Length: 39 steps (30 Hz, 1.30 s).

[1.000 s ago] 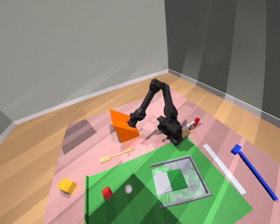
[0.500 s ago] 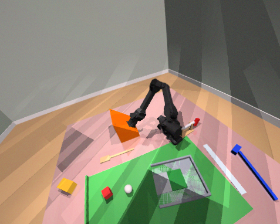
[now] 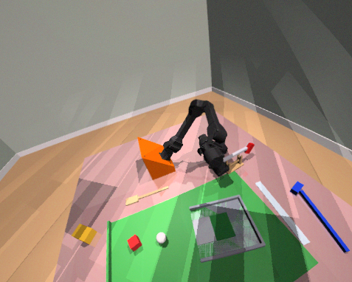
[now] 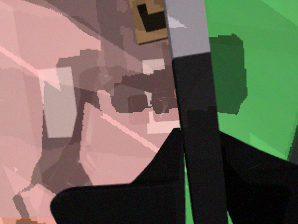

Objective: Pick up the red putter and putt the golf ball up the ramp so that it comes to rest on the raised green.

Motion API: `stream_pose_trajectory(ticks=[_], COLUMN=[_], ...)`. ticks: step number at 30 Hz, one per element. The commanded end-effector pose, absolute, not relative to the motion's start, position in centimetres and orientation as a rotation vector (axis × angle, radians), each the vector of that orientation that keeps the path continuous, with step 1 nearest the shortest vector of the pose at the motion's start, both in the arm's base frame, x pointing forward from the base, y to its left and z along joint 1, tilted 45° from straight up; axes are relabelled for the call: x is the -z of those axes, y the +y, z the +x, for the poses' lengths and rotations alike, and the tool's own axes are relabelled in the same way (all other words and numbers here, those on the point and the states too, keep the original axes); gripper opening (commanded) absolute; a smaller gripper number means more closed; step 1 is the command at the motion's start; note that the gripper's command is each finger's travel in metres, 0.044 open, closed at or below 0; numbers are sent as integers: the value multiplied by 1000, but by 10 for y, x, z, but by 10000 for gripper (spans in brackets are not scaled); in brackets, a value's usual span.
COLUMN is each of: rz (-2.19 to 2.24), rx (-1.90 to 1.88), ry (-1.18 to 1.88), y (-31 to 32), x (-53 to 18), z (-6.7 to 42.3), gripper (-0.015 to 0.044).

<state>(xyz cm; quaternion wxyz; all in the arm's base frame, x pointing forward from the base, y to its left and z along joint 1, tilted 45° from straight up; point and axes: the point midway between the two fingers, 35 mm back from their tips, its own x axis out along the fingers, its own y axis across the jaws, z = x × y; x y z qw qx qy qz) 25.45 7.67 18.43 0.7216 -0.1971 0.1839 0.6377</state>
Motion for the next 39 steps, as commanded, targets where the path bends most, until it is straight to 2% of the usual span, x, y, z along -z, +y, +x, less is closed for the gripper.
stream_pose_trajectory(ticks=[1,7,23,39], rz=[-412,-390,-72,345], rx=[-1401,-1395,-1114,-761], ry=[408,414,831,1185], y=[63,54,-34,-131], x=[-201,-215,-139,-59], z=[251,247,270,242], gripper=[0,0,0,0])
